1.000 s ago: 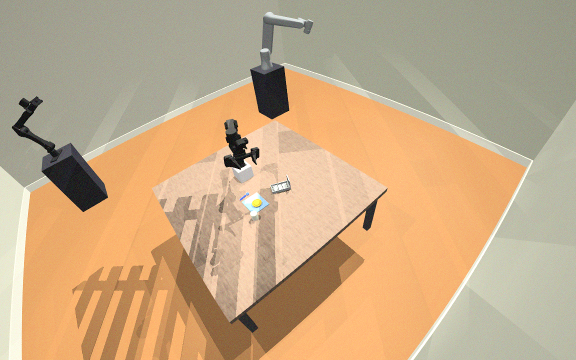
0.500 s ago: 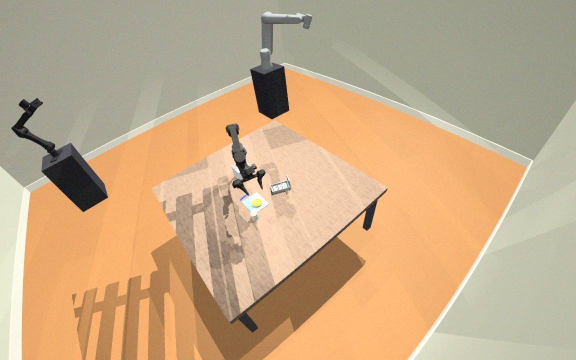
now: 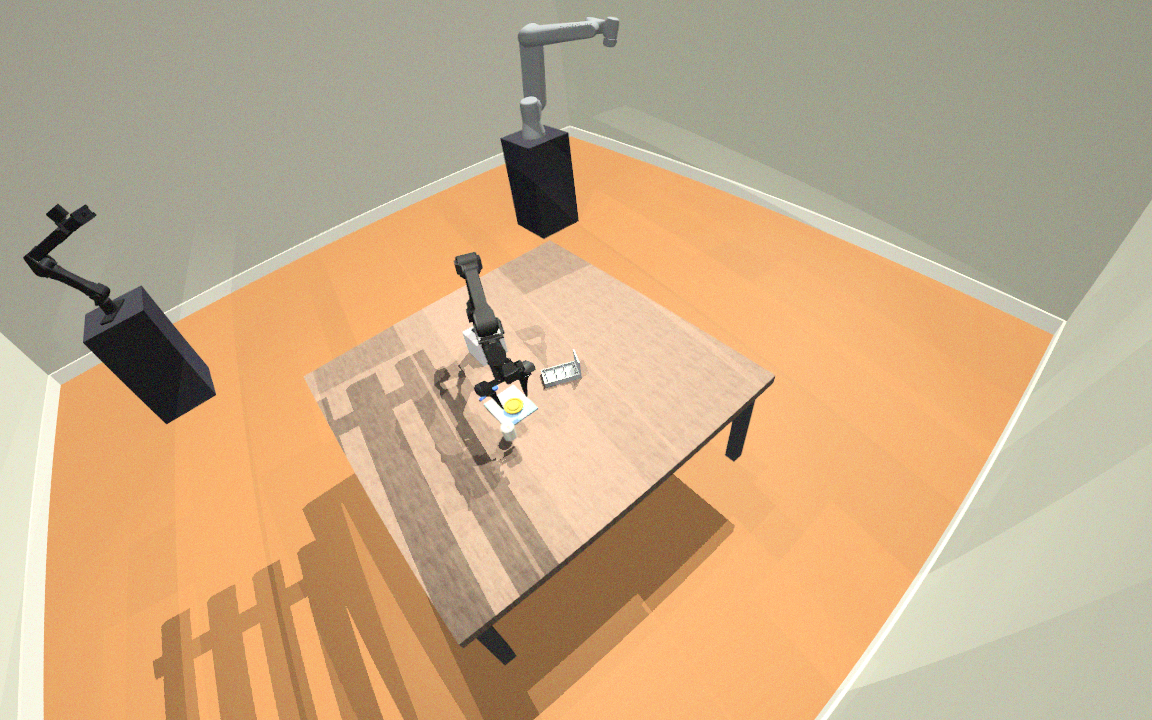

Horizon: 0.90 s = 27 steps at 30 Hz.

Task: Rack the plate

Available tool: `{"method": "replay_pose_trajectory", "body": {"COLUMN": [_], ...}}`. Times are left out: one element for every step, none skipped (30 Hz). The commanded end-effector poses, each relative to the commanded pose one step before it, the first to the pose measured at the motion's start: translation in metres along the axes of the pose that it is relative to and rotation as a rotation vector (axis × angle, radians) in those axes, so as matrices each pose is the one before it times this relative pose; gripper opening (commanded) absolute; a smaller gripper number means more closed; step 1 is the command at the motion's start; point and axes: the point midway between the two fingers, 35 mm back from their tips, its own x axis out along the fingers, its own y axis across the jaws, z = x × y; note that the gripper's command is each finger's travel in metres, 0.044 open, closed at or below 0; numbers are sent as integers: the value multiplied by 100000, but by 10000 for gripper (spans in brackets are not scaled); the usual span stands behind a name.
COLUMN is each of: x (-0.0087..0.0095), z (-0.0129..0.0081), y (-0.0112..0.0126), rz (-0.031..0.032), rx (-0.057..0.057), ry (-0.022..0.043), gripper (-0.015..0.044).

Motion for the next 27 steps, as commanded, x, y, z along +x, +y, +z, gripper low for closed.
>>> {"method": "replay_pose_trajectory", "body": {"x": [1629,452,454,469,469,469,469,468,467,466,384,232,78,1,2,1,0,27,80,134,163,163,163,163,163,163,163], "z": [-3793,-901,-893,-811,-803,-794,-784,-775,-766,-756,-613,-363,-120,-45,-114,-47,0,2,6,10,12,11,10,9,8,8,7], "y": [792,220,221,198,200,201,201,202,203,204,171,103,34,138,343,137,0,-1,-2,-4,-4,-4,-4,-3,-3,-3,-3], "rz": [1672,514,519,519,525,530,535,540,545,551,463,279,93,14,34,14,0,0,0,1,1,1,1,1,1,1,1], "rx": [-834,-219,-237,-253,-271,-289,-306,-324,-340,-360,-316,-195,-66,0,0,0,0,0,0,0,0,0,0,0,0,0,0], "ry": [13480,3410,3412,3404,3412,3413,3415,3417,3418,3417,2814,1689,563,4,11,5,0,0,0,0,0,0,0,0,0,0,0], "gripper": [400,400,400,400,400,400,400,400,400,400,400,400,400,400,400,400,400,400,400,400,400,400,400,400,400,400,400]}}
